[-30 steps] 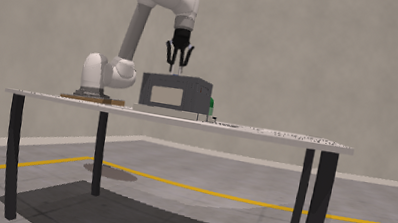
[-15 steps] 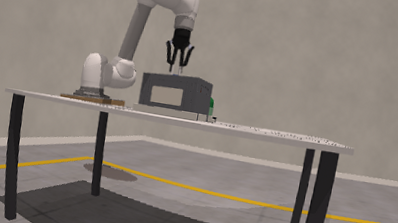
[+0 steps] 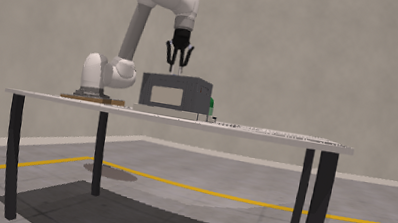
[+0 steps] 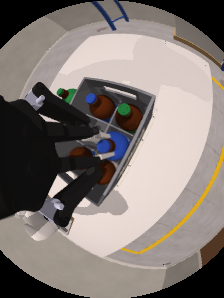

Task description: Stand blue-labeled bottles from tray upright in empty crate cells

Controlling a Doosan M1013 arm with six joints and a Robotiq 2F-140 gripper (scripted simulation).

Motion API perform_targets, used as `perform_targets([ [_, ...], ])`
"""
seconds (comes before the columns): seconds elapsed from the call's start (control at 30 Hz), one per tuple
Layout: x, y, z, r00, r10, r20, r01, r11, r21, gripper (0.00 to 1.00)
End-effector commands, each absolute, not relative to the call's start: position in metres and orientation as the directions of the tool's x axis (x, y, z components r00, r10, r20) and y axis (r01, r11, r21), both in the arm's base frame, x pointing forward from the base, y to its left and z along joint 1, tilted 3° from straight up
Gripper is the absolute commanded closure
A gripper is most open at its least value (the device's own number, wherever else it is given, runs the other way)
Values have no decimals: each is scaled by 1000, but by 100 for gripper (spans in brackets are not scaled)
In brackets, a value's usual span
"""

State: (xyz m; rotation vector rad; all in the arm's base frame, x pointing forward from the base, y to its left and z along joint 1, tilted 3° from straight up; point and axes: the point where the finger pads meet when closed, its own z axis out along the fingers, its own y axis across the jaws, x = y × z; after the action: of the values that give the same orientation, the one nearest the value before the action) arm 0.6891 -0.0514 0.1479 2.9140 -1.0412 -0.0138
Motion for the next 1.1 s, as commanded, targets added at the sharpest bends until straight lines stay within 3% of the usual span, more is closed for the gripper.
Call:
perform_targets([
  [0.0,689,-51,148,774,-634,8,-633,-773,47,100],
  [1.07,689,-52,136,774,-634,8,-633,-773,47,100],
])
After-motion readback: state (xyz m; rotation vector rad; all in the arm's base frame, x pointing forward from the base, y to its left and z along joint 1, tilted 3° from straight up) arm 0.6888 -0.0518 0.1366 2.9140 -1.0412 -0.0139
